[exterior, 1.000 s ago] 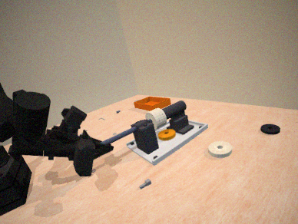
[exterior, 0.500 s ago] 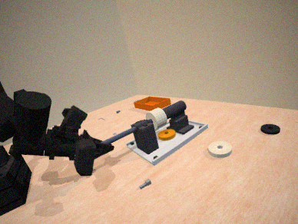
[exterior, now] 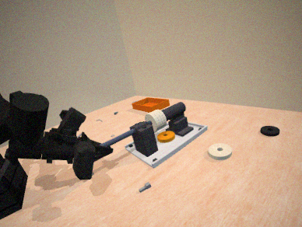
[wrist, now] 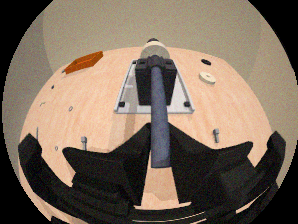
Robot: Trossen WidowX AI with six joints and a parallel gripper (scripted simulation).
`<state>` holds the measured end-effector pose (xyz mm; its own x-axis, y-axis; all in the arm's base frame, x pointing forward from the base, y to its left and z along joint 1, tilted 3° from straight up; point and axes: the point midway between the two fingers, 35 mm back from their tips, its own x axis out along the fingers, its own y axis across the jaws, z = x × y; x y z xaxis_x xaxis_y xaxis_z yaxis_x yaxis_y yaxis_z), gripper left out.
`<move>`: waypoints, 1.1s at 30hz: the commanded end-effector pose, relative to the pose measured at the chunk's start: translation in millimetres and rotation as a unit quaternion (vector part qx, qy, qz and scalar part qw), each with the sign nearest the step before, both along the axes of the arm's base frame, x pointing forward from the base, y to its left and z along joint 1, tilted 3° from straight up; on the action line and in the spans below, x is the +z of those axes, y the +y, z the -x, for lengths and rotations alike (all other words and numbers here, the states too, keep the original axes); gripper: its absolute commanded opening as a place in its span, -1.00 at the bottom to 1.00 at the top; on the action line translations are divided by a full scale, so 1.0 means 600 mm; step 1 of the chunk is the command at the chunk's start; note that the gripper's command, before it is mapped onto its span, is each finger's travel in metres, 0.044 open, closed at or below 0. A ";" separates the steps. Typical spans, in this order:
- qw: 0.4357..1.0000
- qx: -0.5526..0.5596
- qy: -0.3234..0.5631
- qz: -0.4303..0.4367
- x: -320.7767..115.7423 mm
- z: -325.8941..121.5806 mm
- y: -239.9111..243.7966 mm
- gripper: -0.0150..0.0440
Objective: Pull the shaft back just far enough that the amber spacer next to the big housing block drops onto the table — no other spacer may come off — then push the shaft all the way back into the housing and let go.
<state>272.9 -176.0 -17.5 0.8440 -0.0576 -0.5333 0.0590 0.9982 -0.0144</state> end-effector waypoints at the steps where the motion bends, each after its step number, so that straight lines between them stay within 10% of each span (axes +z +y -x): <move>1: 1.000 0.003 -0.002 -0.001 0.001 -0.003 0.002 -0.49; 33: 1.000 0.003 -0.002 -0.001 0.001 -0.008 0.002 -0.49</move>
<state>276.2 -176.2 -17.5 0.8441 -0.0577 -0.5330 0.0591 0.9981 -0.0145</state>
